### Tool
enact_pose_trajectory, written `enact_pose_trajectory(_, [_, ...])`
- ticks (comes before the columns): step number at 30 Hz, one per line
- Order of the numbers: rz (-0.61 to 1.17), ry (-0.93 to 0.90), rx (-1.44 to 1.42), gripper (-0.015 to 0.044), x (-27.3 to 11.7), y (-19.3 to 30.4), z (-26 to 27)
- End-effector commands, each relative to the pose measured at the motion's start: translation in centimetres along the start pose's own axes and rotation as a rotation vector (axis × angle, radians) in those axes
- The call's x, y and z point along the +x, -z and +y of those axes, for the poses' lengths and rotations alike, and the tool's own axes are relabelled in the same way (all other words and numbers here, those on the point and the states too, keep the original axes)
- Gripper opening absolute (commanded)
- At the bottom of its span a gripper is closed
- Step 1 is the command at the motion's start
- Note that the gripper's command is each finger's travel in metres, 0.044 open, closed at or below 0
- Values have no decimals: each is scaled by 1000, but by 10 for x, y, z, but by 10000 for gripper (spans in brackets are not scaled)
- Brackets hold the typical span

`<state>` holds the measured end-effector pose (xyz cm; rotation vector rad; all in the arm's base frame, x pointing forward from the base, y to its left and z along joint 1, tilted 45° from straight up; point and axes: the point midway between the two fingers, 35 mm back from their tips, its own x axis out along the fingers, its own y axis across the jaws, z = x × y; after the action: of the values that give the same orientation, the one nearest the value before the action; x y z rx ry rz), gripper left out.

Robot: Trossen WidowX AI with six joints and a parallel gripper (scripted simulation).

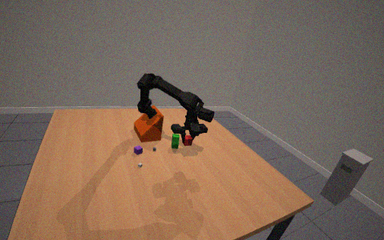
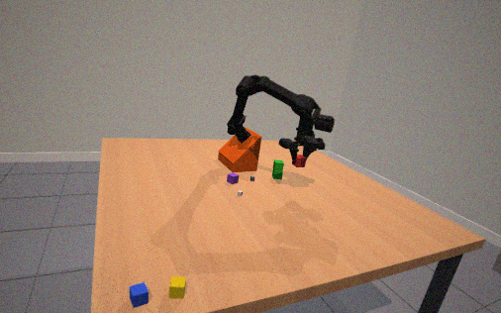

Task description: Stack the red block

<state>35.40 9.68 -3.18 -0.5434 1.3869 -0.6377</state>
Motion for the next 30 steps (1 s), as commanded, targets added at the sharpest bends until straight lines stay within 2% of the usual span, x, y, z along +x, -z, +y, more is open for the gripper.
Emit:
enact_pose_trajectory(1, [-2,-10,6,0,-4,18,4])
enact_pose_trajectory(30, [4,-3,3,0,2,153,5])
